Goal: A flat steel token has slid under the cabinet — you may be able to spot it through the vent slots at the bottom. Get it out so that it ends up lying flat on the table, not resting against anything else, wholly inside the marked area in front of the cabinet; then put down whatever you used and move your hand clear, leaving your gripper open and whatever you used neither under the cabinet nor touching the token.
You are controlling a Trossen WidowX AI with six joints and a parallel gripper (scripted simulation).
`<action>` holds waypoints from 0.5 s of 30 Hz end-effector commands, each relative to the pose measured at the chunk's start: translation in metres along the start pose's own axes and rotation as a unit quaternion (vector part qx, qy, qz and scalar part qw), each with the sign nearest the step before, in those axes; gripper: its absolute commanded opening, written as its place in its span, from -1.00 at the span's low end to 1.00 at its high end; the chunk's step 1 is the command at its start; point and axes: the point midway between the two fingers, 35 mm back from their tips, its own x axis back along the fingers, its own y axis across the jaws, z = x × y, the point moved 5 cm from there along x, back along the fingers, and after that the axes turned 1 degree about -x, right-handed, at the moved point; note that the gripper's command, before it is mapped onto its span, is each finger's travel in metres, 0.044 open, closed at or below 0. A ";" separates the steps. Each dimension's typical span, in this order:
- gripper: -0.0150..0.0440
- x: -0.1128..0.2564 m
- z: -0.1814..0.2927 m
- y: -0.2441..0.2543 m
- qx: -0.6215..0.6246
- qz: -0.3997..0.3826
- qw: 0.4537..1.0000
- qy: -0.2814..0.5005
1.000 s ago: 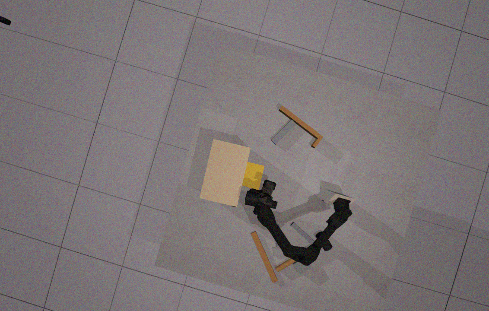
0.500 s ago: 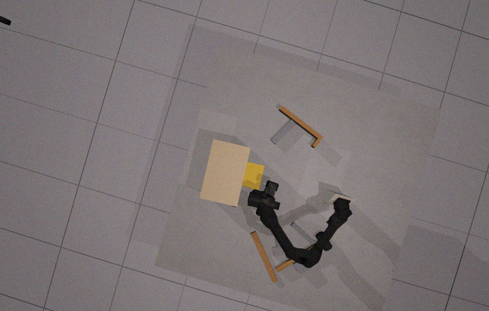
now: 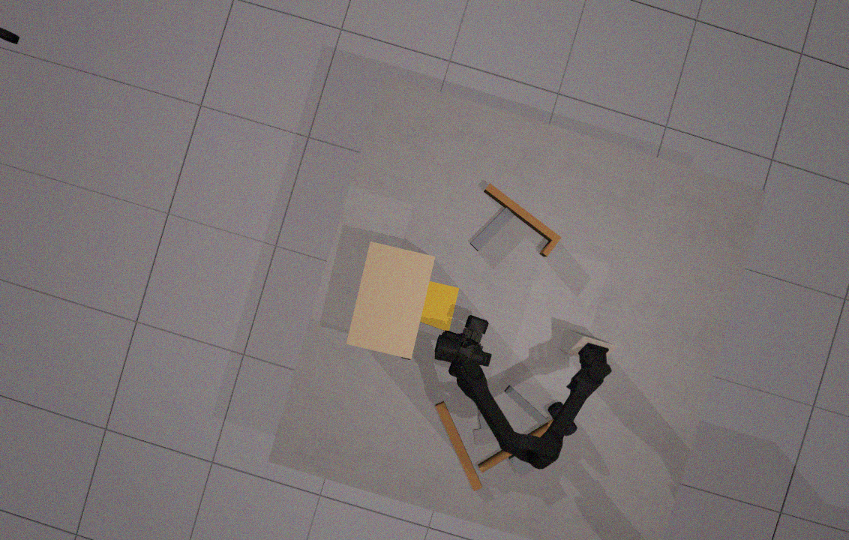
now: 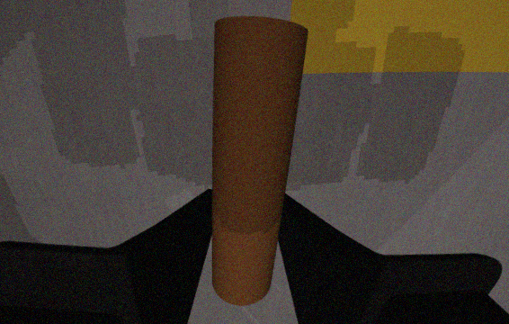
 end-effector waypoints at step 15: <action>-0.49 -0.001 0.022 0.000 -0.005 0.001 1.000 0.003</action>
